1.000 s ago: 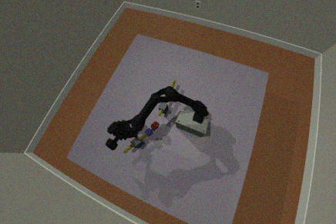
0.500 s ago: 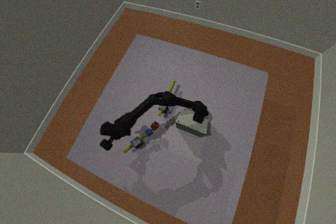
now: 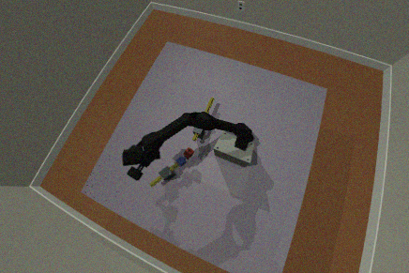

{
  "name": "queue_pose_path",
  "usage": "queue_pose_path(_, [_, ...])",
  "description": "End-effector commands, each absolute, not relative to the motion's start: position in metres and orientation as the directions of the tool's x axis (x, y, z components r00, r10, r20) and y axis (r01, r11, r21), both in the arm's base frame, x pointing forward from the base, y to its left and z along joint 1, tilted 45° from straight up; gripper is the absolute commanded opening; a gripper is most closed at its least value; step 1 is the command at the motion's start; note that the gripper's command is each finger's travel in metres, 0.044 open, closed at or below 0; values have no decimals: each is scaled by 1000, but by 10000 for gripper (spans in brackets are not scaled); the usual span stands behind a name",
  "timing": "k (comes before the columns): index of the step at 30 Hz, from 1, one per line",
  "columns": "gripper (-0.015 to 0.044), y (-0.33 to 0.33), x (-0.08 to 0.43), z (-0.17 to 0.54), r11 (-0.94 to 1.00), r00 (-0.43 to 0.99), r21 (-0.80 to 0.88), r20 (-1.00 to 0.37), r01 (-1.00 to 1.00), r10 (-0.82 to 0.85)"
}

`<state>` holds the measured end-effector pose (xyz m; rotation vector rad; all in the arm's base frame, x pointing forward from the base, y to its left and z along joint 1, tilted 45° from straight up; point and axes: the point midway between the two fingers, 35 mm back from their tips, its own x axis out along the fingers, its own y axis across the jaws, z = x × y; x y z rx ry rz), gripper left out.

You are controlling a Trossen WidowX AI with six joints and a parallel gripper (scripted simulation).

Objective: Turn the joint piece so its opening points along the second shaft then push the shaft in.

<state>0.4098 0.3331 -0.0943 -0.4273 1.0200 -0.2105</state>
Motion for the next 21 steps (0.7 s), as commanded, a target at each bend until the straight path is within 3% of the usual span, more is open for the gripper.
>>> queue_pose_path(1, [440,304,381,-64,877,428,-479,-798,-23,-425])
queue_pose_path(15, [440,158,239,31,727,80,-685,-728,-42,-681])
queue_pose_path(21, [440,149,231,36,716,62,-696,-718,-44,-694])
